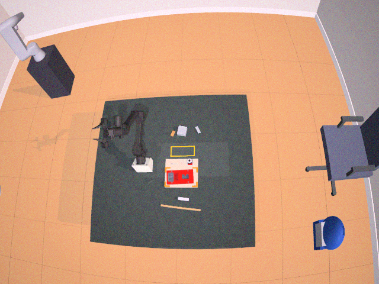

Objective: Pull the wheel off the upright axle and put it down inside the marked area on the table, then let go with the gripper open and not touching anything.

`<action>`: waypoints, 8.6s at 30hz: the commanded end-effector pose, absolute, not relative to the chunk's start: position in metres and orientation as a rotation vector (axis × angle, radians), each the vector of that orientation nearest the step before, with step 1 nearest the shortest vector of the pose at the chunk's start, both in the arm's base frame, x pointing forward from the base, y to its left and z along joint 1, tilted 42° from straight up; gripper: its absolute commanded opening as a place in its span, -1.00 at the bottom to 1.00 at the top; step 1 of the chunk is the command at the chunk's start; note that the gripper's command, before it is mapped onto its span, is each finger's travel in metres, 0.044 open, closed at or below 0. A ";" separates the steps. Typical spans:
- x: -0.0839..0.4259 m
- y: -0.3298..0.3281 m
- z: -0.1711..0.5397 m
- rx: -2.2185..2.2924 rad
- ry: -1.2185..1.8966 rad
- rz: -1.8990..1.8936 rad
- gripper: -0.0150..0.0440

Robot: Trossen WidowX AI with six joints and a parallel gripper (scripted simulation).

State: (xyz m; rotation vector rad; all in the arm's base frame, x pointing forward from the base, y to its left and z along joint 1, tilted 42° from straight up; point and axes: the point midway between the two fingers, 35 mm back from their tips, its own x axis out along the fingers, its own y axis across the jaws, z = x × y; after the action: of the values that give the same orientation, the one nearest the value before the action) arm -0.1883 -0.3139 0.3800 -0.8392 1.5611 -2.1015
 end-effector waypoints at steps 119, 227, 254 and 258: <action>0.366 0.029 -0.003 0.610 1.449 0.525 0.44; 0.364 0.008 0.020 0.616 1.444 0.519 -0.49; 0.357 -0.018 0.048 0.617 1.443 0.517 -0.49; 0.356 -0.011 0.043 0.627 1.452 0.516 -0.49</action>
State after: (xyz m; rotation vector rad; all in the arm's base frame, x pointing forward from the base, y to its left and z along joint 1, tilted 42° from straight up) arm 0.3570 -0.0143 0.0428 0.6264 1.4467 0.5145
